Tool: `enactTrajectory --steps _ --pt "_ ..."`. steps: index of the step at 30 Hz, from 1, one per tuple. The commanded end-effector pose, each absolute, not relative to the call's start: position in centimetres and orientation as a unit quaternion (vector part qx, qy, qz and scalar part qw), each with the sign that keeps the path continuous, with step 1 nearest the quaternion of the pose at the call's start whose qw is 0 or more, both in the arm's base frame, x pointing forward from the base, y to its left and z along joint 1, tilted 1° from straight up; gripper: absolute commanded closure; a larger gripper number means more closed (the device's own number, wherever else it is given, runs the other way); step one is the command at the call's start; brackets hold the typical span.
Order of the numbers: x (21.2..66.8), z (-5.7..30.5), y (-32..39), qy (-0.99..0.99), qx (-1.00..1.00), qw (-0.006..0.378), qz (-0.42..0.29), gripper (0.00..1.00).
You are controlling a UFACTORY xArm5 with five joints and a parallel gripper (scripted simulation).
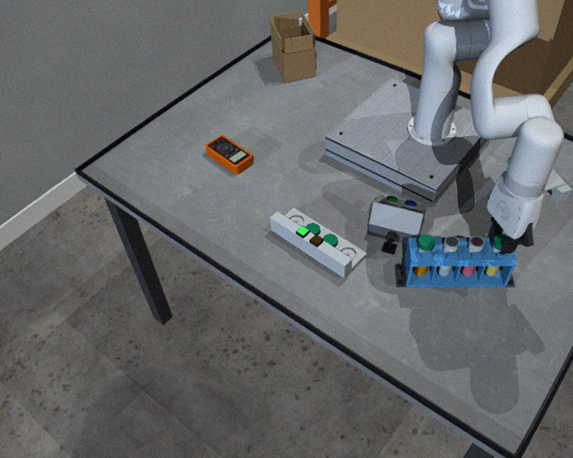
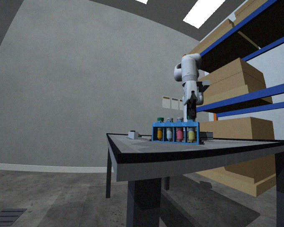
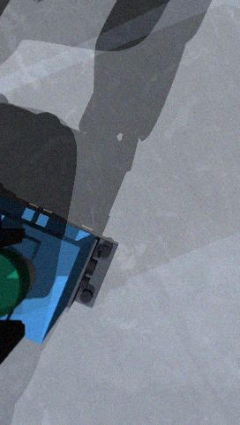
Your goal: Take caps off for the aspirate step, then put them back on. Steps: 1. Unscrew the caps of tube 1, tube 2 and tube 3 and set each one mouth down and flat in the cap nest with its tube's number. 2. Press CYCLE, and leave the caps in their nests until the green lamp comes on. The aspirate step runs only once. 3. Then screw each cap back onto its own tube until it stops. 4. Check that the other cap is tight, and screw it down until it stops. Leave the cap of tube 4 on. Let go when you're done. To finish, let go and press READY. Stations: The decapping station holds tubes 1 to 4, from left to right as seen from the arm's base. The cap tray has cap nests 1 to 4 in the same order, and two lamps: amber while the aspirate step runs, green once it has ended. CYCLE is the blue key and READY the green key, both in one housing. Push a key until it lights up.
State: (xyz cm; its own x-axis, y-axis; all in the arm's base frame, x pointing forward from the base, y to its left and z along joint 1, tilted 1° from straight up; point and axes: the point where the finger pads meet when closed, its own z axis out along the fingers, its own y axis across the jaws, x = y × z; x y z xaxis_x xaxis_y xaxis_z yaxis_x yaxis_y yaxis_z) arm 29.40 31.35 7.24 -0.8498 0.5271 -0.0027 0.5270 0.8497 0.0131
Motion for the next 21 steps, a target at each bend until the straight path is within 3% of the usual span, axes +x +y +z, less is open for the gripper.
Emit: enactTrajectory --steps 1,2,3,21 --pt "29.5 7.33 31.45 0.962 0.274 0.0 0.01 0.54" --pt "29.5 7.33 31.45 0.962 0.274 0.0 0.01 0.54" --pt "29.5 7.33 31.45 0.962 0.274 0.0 0.01 1.0" --pt "29.5 7.31 31.45 0.941 0.338 -0.001 0.01 1.0"
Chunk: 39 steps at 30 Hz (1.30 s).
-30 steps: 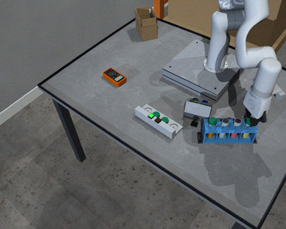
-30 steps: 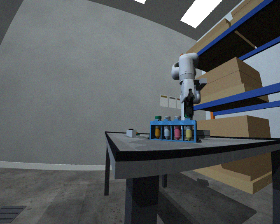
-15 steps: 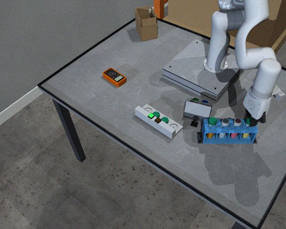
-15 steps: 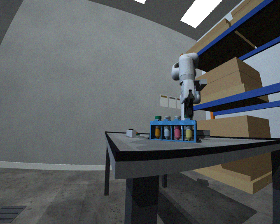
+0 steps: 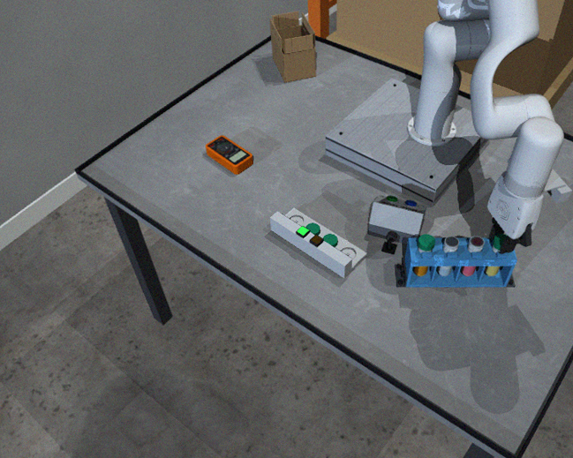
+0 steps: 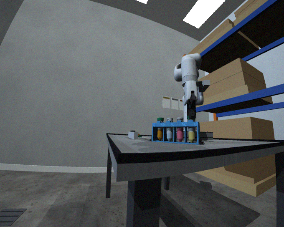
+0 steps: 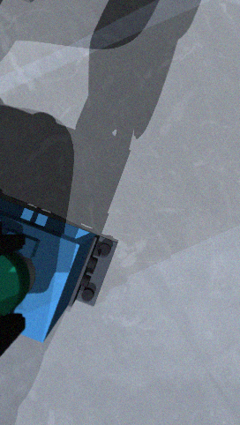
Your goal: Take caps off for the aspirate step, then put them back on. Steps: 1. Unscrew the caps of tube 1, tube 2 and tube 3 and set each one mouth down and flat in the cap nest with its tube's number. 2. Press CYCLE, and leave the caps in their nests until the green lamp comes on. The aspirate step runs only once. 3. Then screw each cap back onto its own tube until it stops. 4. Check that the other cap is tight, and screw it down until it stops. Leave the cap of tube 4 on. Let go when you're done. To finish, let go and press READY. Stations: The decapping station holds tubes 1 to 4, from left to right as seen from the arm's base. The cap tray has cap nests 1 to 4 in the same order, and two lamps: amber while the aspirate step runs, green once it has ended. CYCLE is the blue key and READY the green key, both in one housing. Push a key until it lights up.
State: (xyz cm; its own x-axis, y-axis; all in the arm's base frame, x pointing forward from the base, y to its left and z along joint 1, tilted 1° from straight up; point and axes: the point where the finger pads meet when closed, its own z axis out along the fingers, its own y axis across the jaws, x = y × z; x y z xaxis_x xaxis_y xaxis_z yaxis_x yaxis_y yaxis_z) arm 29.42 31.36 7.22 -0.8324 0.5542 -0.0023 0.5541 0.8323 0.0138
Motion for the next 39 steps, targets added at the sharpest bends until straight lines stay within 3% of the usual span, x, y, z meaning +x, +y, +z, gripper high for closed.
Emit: enactTrajectory --steps 1,21,28,29,39 --pt "29.5 7.3 31.45 0.936 0.353 -0.001 0.01 1.0" --pt "29.5 7.21 31.45 0.789 0.614 -0.004 0.009 1.0" --pt "29.5 7.21 31.45 0.784 0.621 -0.004 0.009 1.0" --pt "29.5 7.21 31.45 0.784 0.621 -0.004 0.009 0.54" --pt "29.5 7.21 31.45 0.784 0.621 -0.004 0.009 0.54"
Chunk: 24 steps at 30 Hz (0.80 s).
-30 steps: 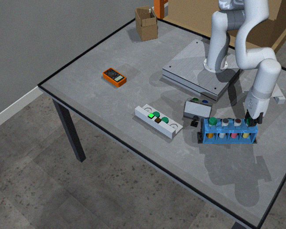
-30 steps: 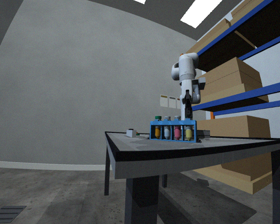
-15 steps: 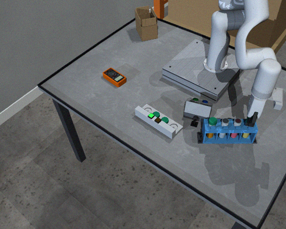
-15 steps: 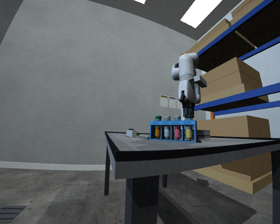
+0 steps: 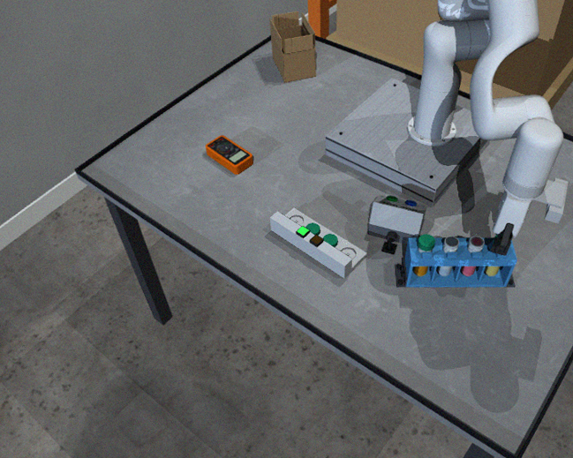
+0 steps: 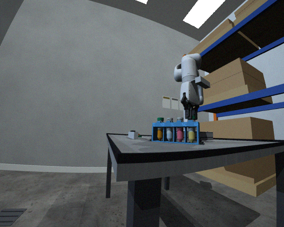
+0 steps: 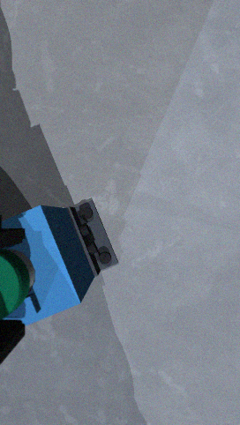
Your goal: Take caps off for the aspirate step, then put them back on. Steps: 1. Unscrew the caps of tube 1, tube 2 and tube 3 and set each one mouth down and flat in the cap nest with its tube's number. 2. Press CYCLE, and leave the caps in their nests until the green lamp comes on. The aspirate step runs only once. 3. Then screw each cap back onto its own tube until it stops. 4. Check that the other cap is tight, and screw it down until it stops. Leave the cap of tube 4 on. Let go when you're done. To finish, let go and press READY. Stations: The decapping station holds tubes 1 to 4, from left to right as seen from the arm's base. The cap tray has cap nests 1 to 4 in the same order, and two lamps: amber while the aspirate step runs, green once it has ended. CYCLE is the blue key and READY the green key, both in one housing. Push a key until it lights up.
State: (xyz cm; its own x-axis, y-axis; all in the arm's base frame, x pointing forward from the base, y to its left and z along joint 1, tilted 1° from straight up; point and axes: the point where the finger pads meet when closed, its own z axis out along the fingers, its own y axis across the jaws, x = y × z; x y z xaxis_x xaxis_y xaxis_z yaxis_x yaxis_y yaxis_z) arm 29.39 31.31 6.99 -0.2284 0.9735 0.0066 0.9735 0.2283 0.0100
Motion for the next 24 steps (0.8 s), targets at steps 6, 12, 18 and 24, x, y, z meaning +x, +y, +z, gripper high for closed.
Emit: enactTrajectory --steps 6,12,18,24 --pt "29.5 7.31 31.45 0.831 0.557 -0.004 0.009 0.54" --pt "29.5 7.31 31.45 0.873 0.488 -0.003 0.01 0.54" --pt "29.5 7.31 31.45 0.925 0.38 -0.002 0.01 0.54" --pt "29.51 7.31 31.44 0.962 0.274 0.0 0.01 0.54"
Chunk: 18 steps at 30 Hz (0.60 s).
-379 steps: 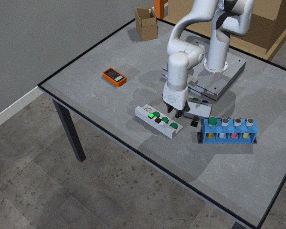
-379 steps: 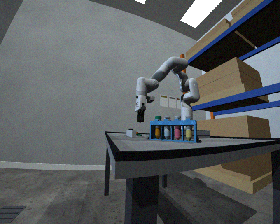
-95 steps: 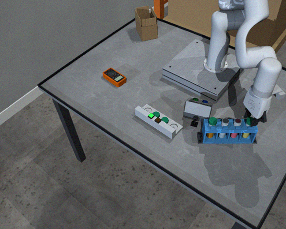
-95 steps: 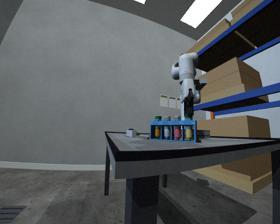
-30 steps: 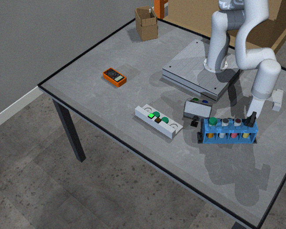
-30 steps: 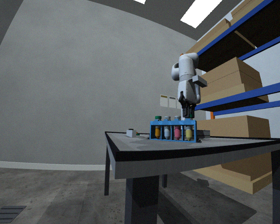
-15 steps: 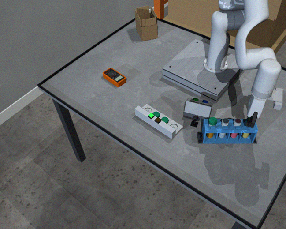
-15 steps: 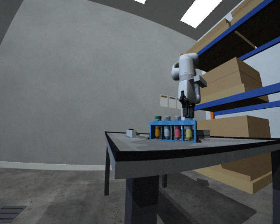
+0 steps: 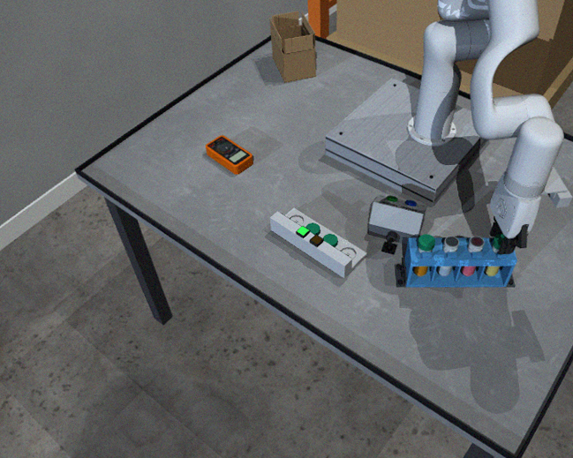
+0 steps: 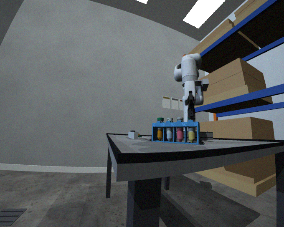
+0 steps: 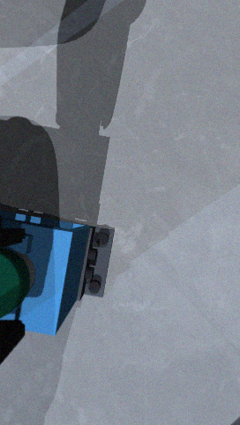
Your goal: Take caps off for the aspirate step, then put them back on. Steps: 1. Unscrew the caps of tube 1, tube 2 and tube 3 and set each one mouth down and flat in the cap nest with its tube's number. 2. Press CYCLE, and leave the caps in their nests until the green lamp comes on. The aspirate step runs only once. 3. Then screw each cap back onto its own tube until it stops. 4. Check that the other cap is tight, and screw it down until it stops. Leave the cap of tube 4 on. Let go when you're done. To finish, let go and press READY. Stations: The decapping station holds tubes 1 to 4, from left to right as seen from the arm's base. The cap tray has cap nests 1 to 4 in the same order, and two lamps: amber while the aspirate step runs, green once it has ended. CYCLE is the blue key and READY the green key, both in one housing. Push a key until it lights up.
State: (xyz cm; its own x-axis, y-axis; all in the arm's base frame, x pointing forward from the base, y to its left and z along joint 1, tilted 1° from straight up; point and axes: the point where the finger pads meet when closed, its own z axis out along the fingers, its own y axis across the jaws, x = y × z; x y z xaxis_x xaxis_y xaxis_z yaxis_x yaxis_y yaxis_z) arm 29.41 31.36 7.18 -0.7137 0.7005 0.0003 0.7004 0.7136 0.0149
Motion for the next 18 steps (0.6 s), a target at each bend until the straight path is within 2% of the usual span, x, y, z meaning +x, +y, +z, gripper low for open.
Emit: enactTrajectory --steps 1,8,9,18 --pt "29.51 7.31 31.44 0.962 0.274 0.0 0.01 0.54" --pt "29.52 7.32 31.44 0.962 0.274 0.0 0.01 0.54" --pt "29.52 7.32 31.44 0.962 0.274 0.0 0.01 1.0" --pt "29.52 7.32 31.44 0.962 0.274 0.0 0.01 1.0"
